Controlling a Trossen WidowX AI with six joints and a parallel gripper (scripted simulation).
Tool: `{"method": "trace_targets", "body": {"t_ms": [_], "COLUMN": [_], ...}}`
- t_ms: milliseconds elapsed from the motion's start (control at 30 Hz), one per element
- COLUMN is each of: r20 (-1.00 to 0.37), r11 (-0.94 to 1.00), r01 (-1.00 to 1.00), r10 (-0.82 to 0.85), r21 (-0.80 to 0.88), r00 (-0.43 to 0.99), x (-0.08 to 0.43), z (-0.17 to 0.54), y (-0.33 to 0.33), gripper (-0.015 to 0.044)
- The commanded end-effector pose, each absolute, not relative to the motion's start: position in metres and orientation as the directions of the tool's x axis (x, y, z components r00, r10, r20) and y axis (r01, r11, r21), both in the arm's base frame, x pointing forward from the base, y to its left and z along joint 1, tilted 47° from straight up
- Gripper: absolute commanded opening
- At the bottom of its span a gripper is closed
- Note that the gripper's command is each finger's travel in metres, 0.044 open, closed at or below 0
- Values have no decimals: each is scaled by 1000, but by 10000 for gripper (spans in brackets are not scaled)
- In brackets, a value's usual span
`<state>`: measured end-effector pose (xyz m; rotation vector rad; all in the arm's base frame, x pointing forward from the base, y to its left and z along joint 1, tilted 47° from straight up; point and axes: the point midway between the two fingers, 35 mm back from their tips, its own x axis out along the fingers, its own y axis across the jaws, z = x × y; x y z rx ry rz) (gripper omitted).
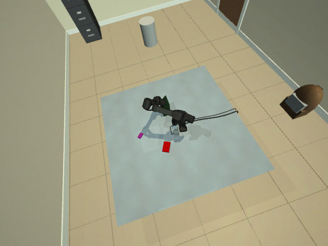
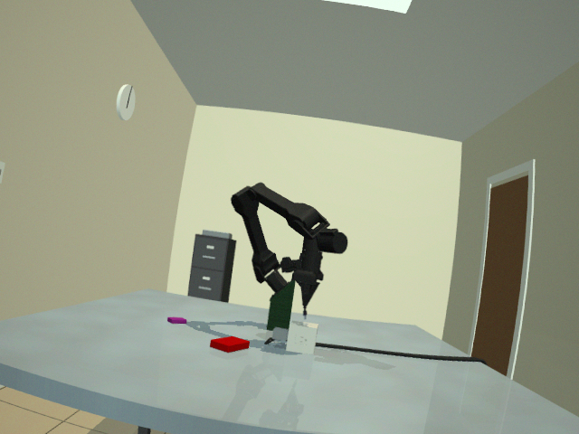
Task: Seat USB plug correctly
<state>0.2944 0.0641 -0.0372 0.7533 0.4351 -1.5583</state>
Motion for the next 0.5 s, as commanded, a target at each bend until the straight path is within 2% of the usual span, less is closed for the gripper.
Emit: {"method": "trace_targets", "body": {"t_ms": [0, 467], "r20": [-688, -686], "r11": [-145, -100], "r01": [977, 989], "r10": [-726, -728], "r21": [158, 112], "r00": [4, 4], "x": [295, 294], "z": [-35, -33], "y": [67, 69], "gripper": [0, 0]}}
